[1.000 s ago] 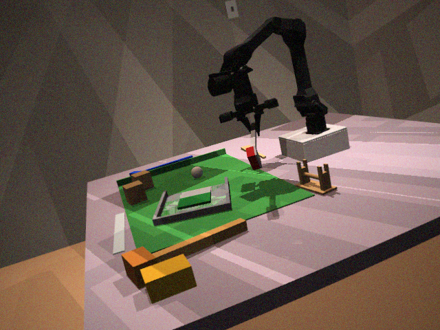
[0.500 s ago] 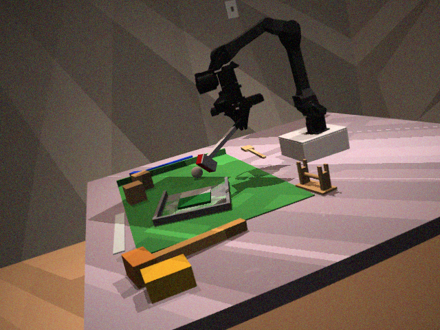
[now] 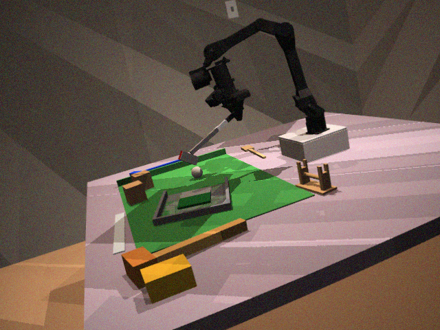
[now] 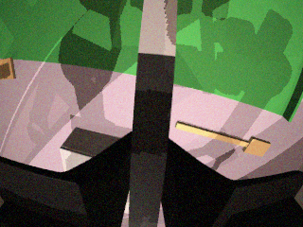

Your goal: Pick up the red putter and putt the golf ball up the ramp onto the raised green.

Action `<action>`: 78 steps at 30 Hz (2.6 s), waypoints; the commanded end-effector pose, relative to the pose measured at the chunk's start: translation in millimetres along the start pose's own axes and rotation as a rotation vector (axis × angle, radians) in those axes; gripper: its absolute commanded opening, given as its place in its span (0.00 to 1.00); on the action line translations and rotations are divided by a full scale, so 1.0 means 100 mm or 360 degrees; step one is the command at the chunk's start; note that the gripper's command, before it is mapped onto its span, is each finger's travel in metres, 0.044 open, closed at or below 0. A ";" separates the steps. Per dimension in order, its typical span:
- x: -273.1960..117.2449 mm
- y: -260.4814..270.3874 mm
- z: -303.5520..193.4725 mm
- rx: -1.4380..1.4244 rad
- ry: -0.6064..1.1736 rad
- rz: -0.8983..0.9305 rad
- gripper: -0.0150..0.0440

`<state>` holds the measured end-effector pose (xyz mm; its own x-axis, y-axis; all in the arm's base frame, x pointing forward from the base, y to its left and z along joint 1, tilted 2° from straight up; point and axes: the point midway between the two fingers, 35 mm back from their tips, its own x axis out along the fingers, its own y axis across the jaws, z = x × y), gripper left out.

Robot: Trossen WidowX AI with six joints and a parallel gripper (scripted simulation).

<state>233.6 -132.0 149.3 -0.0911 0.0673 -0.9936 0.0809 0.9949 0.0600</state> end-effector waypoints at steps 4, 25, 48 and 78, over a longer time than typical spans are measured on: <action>-0.12 -0.32 -0.20 0.0370 0.0064 -0.0008 0.25; 0.21 -0.54 -0.30 0.0701 0.0155 0.0006 0.25; 0.50 -0.56 -0.25 0.0703 0.0156 0.0006 0.25; 0.51 -0.83 -0.38 0.0704 0.0157 0.0002 0.25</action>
<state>183.7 -205.4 96.3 -0.1867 0.1064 -0.9766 0.4972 0.8676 -0.0005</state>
